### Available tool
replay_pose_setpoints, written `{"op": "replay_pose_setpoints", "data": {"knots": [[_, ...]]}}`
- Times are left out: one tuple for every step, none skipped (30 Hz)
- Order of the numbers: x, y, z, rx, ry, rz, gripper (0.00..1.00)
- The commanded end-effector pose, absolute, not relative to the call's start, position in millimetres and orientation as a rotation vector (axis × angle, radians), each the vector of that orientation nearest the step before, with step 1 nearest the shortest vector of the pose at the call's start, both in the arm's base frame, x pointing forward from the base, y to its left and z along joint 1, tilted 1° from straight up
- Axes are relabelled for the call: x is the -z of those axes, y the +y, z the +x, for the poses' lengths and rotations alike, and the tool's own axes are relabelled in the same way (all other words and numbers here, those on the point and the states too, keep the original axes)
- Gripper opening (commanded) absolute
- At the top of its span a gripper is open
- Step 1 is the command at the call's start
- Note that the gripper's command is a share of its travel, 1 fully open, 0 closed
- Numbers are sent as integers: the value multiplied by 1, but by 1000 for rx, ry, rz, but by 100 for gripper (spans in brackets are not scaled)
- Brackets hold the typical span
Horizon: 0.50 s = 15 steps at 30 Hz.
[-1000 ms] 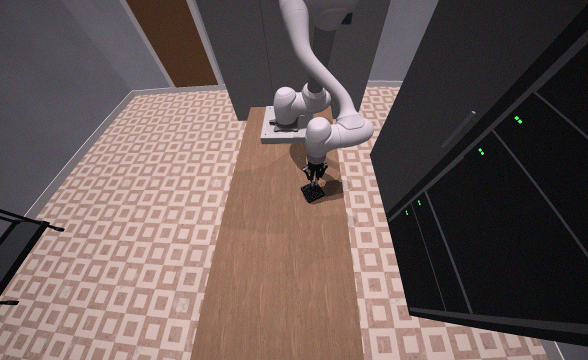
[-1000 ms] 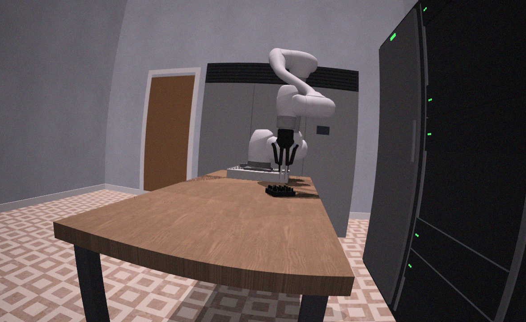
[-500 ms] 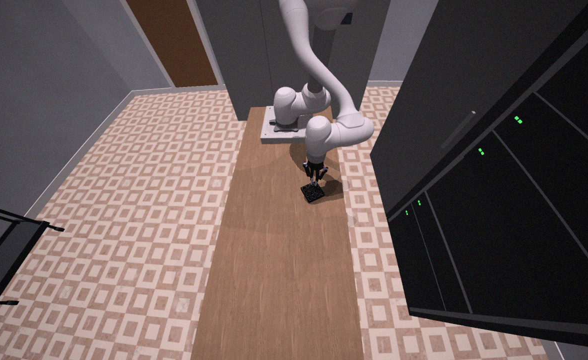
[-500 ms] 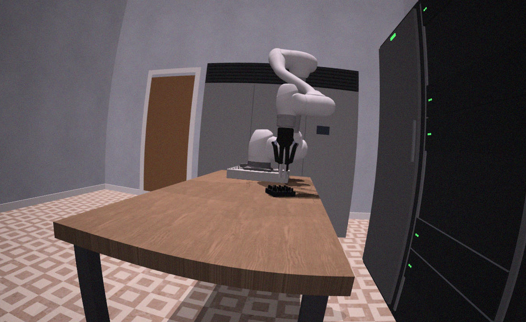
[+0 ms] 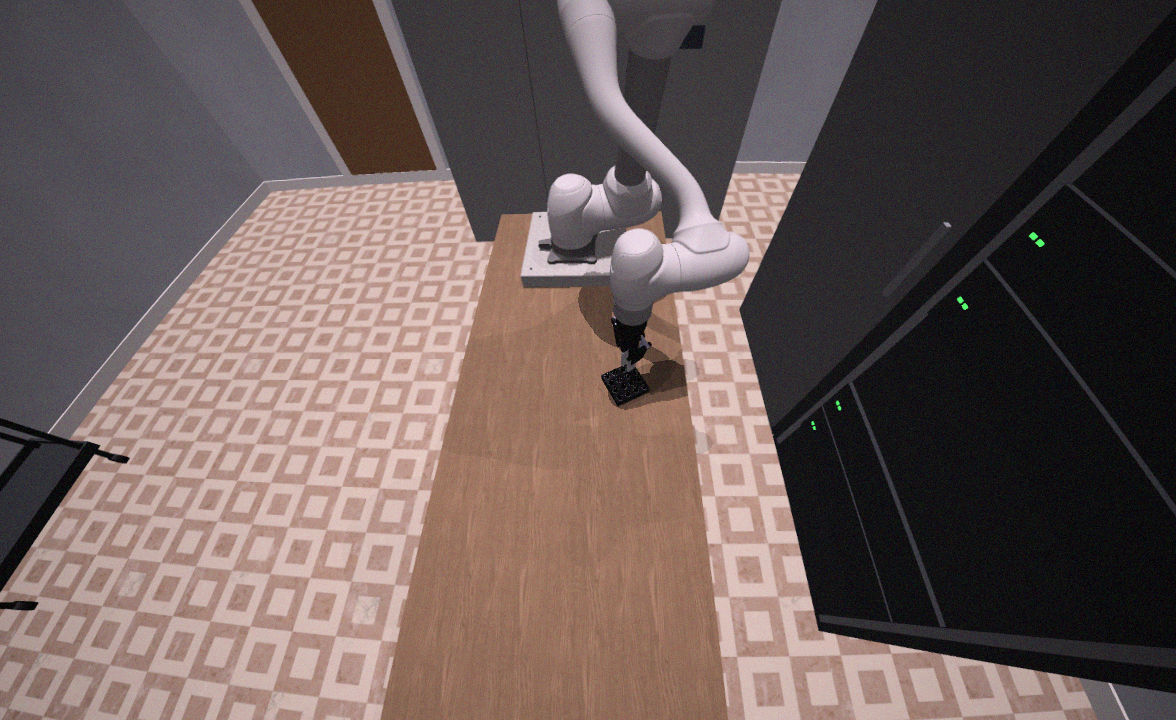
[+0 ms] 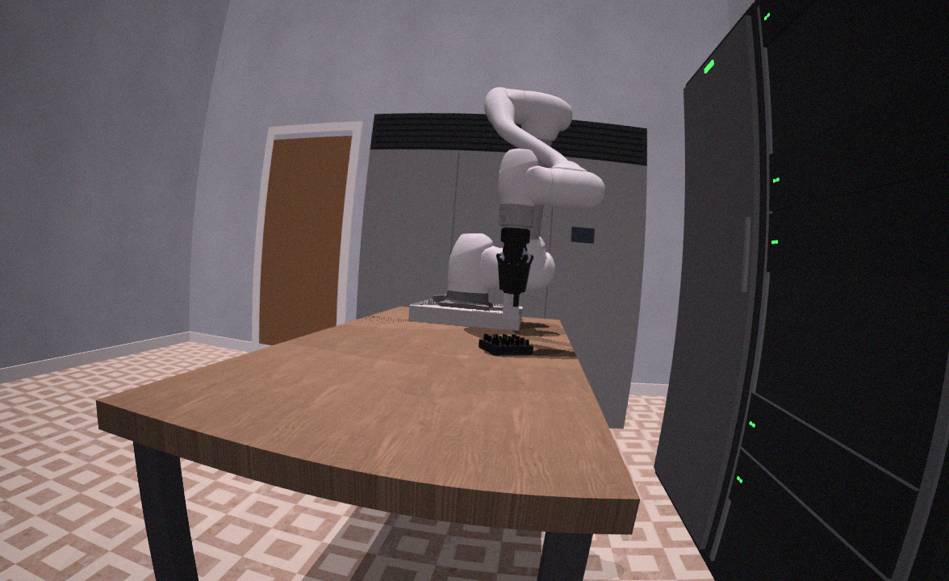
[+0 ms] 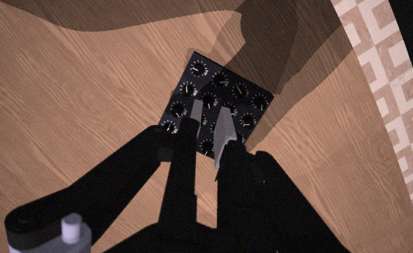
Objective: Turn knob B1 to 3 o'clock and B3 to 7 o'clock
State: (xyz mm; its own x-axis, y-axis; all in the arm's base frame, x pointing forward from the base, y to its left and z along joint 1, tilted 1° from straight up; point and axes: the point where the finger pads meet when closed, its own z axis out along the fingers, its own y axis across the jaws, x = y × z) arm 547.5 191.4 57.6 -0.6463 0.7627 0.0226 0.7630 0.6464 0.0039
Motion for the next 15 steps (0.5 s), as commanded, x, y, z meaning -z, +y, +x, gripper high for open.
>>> {"op": "replay_pose_setpoints", "data": {"knots": [[-59,191,547,4,-2728,-1533,12],[-60,191,547,3,-2697,-1586,12],[-60,191,547,3,-2665,-1640,12],[-61,191,547,2,-2632,-1692,12],[-61,191,547,2,-2598,-1744,12],[-62,191,547,2,-2569,-1787,12],[-62,191,547,2,-2547,-1817,12],[-62,191,547,2,-2547,-1817,12],[-62,191,547,2,-2547,-1817,12],[-62,191,547,1,-2533,-1836,12],[-62,191,547,1,-2526,-1847,12],[-62,191,547,1,-2523,-1851,12],[-62,191,547,1,-2523,-1851,12],[-62,191,547,1,-2523,-1851,12],[-62,191,547,1,-2523,-1851,12]]}}
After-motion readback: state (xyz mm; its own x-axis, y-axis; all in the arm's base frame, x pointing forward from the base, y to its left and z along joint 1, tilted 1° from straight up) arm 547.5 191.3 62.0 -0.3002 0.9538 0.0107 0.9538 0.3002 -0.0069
